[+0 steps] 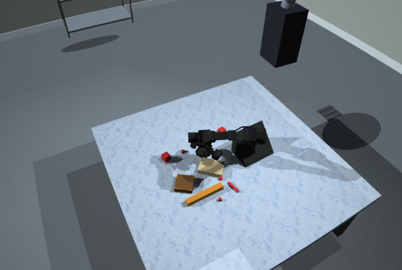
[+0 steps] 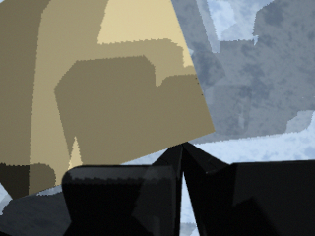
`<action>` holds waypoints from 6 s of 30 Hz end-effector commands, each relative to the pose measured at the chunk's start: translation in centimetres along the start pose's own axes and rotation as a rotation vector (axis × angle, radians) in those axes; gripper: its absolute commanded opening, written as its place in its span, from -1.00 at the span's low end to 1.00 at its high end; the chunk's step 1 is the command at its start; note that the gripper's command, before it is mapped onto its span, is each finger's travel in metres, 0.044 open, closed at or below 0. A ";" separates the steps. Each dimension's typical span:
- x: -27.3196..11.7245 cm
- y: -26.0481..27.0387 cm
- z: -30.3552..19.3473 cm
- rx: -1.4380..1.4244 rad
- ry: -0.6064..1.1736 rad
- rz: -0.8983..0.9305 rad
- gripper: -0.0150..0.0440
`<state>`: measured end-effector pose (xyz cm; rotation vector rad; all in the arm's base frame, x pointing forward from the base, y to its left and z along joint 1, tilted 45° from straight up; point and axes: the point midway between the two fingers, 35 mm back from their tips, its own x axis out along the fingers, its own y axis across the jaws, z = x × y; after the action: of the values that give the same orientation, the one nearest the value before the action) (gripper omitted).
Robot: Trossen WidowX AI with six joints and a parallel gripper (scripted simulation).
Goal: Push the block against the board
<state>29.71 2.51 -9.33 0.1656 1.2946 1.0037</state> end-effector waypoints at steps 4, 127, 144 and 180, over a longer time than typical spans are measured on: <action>0.1 0.3 0.9 -0.005 -0.006 0.006 -0.49; 0.0 16.4 1.7 1.128 0.005 0.025 -0.49; 0.0 15.7 2.3 1.127 0.004 0.023 -0.49; -0.1 13.7 3.7 1.127 0.003 0.021 -0.49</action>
<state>25.42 12.10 0.60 1.0301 1.7334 0.1813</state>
